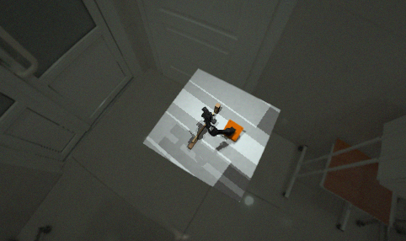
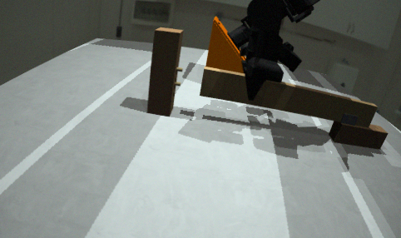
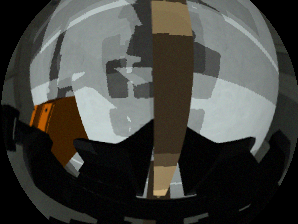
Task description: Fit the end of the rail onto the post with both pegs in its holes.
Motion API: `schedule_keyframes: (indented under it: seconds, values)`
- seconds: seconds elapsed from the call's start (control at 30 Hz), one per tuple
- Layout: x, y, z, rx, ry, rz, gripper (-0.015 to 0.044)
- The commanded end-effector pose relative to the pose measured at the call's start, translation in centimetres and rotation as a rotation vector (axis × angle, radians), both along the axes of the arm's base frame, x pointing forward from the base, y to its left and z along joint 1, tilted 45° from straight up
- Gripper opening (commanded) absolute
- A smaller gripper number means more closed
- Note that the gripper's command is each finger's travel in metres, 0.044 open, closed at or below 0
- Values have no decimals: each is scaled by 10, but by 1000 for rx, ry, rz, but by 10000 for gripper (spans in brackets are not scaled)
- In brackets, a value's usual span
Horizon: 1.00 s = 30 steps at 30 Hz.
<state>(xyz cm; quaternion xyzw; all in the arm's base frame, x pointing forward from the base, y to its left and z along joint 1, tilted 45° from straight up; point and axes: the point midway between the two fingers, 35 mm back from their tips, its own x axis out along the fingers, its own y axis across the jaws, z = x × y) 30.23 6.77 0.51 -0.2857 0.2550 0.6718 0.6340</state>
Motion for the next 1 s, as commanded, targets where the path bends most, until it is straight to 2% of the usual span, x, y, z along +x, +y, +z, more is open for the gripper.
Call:
schedule_keyframes:
  seconds: [0.0,0.97]
  values:
    - [1,-3,0,0,-5,-4,0]
    - [3,-11,-4,0,-5,-4,0]
